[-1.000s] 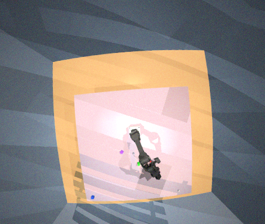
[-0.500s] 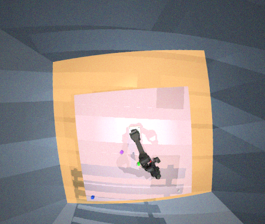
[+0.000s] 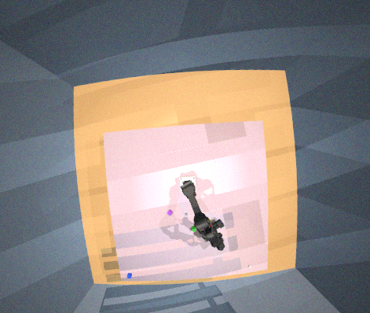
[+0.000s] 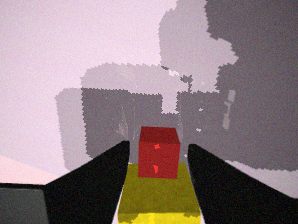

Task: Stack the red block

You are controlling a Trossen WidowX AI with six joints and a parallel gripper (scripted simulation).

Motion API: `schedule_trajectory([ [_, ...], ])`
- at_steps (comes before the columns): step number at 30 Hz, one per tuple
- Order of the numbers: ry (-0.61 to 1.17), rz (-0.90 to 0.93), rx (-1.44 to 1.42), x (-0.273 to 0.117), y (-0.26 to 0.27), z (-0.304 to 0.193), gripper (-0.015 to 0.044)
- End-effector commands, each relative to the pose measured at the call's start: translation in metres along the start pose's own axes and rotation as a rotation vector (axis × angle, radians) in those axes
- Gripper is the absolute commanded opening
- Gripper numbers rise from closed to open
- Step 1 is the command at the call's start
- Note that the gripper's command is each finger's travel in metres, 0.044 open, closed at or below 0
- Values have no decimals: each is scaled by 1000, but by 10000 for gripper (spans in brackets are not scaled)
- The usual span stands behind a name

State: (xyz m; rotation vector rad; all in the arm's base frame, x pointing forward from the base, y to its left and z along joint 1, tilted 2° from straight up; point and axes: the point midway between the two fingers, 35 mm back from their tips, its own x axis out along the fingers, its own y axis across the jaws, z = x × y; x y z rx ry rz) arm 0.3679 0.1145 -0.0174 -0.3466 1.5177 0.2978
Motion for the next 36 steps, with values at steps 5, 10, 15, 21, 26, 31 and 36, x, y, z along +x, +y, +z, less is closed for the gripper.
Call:
schedule_trajectory([
  [5,0,3,2,0,0,0,130],
  [10,0,3,2,0,0,0,97],
  [15,0,3,2,-1,0,0,44],
  [21,0,3,2,-27,0,0,0],
  [26,0,3,2,-55,0,0,0],
  [31,0,3,2,-83,0,1,0],
  [36,0,3,2,-110,0,1,0],
])
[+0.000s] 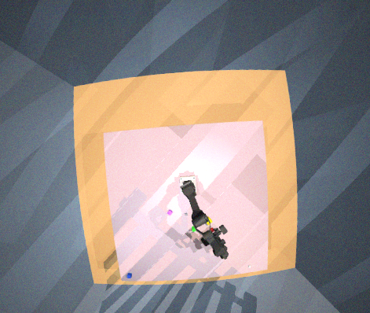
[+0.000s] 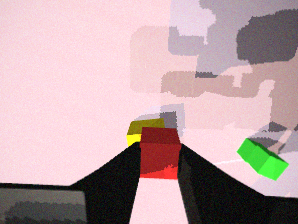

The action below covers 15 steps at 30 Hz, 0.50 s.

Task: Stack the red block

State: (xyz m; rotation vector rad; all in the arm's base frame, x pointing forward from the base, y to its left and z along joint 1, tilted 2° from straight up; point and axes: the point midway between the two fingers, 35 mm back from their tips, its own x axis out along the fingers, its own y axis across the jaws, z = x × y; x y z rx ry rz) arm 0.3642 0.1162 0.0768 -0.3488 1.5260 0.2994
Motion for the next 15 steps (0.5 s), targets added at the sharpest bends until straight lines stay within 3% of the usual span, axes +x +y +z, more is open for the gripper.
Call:
schedule_trajectory([
  [1,-8,2,4,-19,0,1,0],
  [15,-11,-8,0,-23,-27,-6,0],
])
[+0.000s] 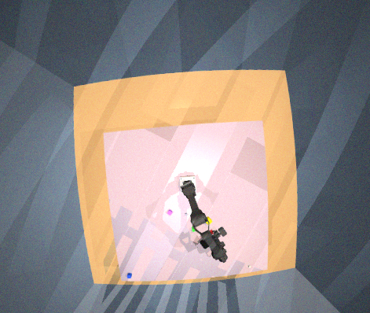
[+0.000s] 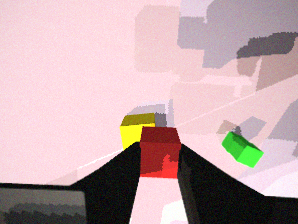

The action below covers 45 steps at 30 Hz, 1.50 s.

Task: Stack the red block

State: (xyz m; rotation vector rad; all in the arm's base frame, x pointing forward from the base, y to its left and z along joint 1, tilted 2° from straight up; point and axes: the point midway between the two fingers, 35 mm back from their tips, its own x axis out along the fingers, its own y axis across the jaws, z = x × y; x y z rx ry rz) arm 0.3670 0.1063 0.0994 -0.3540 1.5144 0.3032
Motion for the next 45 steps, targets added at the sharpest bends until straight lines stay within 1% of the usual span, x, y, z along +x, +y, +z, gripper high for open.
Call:
schedule_trajectory([
  [1,-1,-8,5,0,-22,-7,0],
  [19,6,-7,10,0,-116,-49,0],
  [22,6,-7,10,3,-117,-49,0],
  [29,6,-7,10,38,-117,-50,0],
  [35,6,-6,10,46,-115,-51,0],
  [42,7,-6,10,71,-113,-52,0],
  [45,7,-6,10,71,-113,-52,0],
])
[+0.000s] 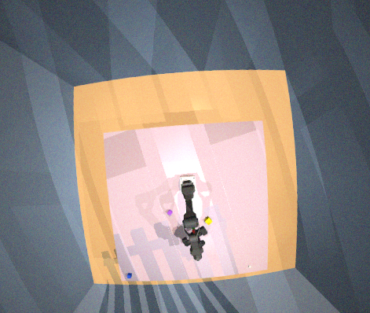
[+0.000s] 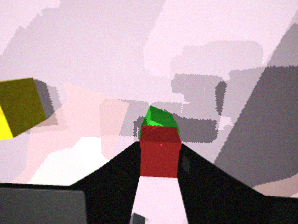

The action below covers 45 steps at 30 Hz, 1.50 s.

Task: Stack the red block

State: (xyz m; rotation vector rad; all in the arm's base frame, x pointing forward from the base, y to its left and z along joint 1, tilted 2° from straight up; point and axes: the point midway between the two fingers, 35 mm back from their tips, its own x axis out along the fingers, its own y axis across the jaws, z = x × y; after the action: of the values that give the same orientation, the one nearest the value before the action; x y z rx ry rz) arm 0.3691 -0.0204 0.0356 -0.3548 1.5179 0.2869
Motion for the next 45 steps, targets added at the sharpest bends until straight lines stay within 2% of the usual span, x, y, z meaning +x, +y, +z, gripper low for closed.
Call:
schedule_trajectory([
  [1,2,4,0,4,1,-1,0],
  [34,2,4,0,0,1,-1,0],
  [45,3,2,0,5,1,-1,289],
])
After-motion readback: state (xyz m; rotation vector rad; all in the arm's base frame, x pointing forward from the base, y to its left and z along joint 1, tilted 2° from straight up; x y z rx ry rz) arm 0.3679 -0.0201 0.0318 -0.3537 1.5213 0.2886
